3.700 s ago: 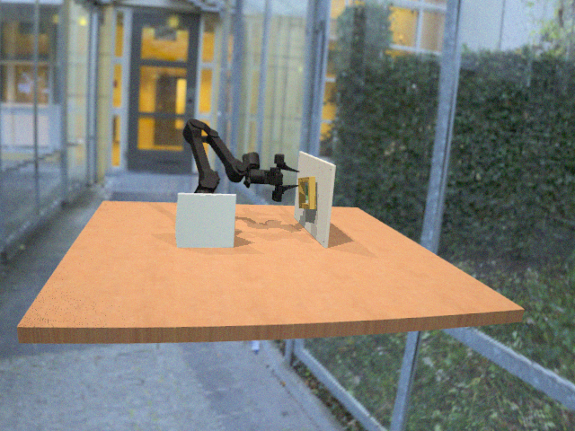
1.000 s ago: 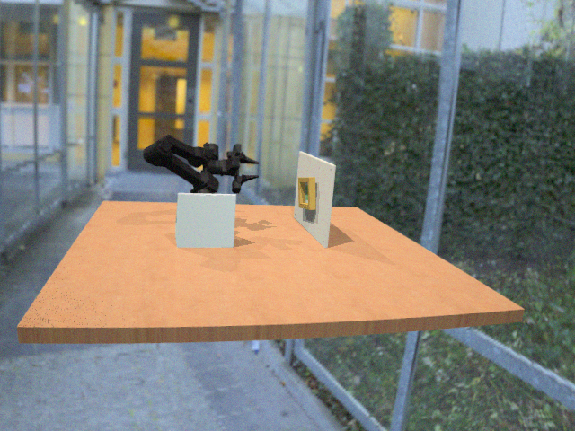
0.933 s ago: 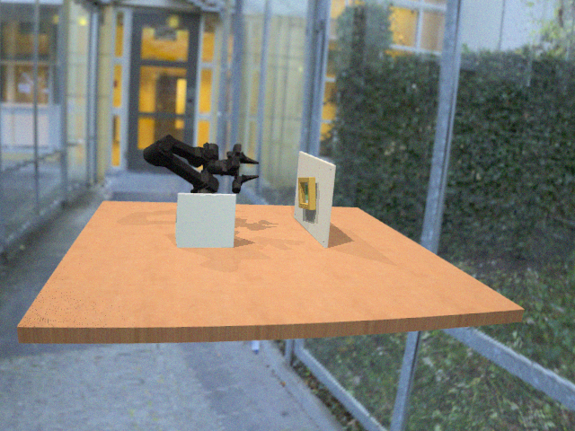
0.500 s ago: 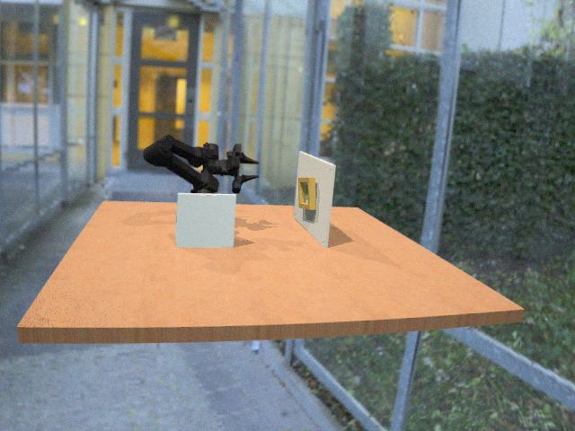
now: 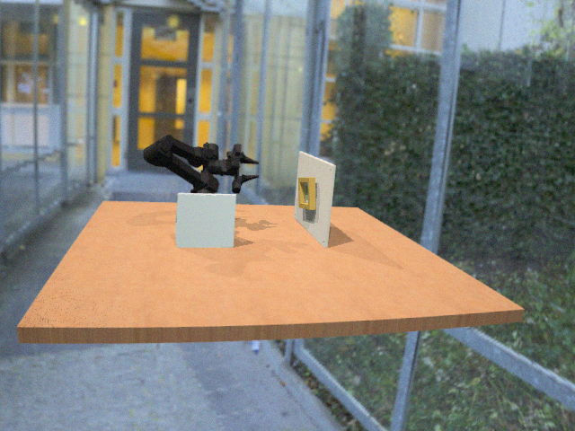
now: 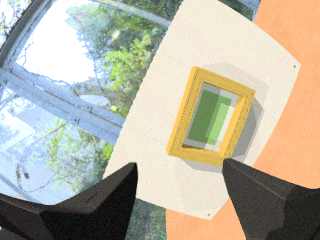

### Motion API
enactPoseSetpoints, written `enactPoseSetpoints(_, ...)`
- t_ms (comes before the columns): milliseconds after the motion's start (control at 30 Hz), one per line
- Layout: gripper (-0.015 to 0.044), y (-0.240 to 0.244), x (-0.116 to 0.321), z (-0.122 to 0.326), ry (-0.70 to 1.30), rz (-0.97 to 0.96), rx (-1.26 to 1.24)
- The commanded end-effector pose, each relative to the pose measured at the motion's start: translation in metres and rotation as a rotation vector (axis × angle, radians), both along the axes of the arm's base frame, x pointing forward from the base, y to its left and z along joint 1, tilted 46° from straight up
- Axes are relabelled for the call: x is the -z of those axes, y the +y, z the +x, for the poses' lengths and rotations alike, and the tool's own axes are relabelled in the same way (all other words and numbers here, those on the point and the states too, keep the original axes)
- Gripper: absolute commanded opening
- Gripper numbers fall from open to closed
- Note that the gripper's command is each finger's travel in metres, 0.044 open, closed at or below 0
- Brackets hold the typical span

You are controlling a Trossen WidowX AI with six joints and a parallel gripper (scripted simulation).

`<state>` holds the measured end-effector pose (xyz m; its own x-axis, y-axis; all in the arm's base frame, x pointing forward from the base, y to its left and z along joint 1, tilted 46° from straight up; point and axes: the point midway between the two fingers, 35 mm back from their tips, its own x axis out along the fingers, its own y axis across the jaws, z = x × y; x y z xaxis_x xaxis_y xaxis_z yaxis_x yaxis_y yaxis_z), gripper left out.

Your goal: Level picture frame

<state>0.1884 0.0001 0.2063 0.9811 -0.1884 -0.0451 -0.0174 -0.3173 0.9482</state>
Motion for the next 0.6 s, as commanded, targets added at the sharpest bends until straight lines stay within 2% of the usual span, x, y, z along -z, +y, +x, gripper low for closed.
enactPoseSetpoints(0, 0.0260, 0.000, -0.003, -0.001, -0.006, 0.002, -0.004)
enactPoseSetpoints(567, 0.0260, 0.004, 0.001, 0.009, -0.005, 0.030, 0.003)
